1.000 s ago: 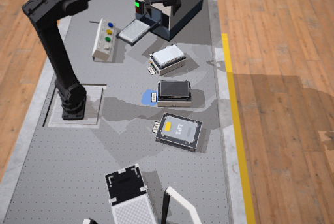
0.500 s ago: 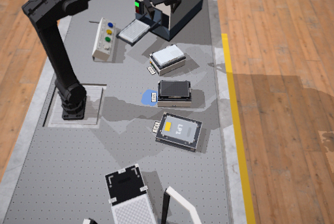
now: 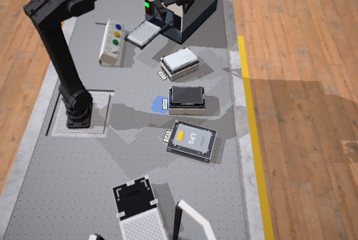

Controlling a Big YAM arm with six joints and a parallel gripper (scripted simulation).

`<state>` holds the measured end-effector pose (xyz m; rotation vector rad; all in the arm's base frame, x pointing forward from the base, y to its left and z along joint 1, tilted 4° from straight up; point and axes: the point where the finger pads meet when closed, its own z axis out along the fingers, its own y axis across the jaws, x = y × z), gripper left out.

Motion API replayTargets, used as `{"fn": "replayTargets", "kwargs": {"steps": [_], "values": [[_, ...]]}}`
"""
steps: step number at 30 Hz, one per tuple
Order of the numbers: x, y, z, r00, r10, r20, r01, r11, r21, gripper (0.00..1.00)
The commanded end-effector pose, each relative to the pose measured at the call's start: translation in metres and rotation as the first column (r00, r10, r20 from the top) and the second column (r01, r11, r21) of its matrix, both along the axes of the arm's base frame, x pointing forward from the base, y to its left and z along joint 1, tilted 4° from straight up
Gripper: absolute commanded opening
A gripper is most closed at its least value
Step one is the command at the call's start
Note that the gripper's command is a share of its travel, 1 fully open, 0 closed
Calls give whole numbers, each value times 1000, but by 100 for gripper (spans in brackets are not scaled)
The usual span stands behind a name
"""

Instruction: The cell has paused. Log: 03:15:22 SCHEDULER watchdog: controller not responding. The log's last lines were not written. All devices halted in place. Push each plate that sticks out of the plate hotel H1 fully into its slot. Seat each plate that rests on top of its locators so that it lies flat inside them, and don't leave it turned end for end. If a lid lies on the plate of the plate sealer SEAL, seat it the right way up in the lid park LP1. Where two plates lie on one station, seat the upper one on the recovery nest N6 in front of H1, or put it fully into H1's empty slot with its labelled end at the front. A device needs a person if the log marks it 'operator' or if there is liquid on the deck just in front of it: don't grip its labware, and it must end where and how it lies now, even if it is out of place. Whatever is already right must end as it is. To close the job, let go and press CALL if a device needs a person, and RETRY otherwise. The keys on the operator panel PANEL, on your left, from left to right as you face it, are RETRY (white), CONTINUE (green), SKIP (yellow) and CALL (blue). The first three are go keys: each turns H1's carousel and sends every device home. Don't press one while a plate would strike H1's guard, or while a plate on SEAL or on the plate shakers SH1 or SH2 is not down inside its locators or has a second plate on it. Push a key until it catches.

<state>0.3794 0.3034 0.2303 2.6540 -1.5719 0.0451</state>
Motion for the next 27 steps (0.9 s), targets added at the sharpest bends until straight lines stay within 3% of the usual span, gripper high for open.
{"fn": "replayTargets", "kwargs": {"steps": [1, 26, 27], "values": [[10, 6, 6, 1000, 4, 9, -4, 1000, 8, 100], [10, 6, 6, 1000, 4, 9, -4, 1000, 8, 100], [5, 2, -13, 1000, 4, -9, -4, 1000, -6, 100]]}}
